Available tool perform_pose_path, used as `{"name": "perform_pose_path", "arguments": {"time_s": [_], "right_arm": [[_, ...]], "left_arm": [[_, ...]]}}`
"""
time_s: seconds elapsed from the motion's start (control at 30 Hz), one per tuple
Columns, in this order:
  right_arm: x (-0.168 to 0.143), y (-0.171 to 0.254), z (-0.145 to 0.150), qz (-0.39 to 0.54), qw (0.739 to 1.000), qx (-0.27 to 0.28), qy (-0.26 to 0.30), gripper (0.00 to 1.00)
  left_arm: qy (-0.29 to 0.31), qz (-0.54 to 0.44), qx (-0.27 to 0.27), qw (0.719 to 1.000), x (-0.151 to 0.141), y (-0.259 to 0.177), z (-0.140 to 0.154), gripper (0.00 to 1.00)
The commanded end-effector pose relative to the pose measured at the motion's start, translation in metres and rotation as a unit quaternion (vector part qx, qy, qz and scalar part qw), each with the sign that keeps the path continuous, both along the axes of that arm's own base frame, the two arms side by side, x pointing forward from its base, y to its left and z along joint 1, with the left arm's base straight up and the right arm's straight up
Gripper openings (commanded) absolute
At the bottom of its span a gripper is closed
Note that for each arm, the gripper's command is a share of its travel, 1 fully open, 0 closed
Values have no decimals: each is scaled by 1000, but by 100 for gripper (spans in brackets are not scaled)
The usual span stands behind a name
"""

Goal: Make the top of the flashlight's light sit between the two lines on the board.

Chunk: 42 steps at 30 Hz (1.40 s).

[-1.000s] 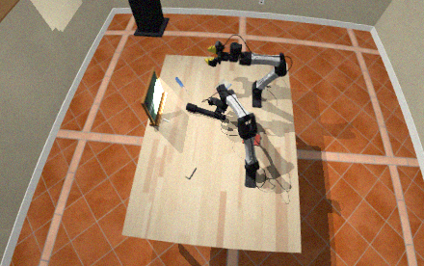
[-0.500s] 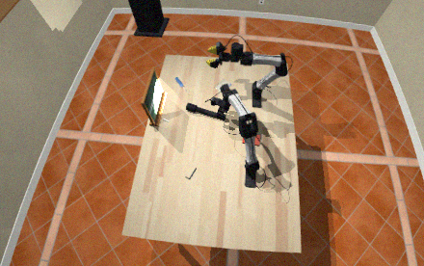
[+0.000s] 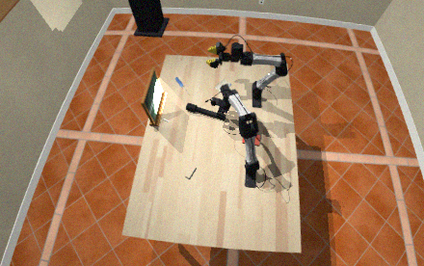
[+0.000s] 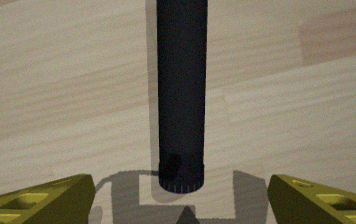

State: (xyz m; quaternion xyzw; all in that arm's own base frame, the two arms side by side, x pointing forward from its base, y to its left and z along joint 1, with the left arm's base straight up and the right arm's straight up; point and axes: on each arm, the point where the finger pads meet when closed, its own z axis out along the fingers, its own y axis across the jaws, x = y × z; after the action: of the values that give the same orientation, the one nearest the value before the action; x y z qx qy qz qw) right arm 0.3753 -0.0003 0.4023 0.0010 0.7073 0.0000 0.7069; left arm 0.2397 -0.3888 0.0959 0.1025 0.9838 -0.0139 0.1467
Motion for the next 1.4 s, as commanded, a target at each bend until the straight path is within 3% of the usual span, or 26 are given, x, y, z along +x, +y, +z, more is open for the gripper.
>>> {"name": "perform_pose_path", "arguments": {"time_s": [0.0,1.37], "right_arm": [[0,5,-7,9,1000,-2,8,100],[0,5,-7,9,1000,-2,8,100]], "left_arm": [[-3,-7,4,1000,-1,0,-9,95],[0,-7,15,1000,-2,3,-77,95]]}}
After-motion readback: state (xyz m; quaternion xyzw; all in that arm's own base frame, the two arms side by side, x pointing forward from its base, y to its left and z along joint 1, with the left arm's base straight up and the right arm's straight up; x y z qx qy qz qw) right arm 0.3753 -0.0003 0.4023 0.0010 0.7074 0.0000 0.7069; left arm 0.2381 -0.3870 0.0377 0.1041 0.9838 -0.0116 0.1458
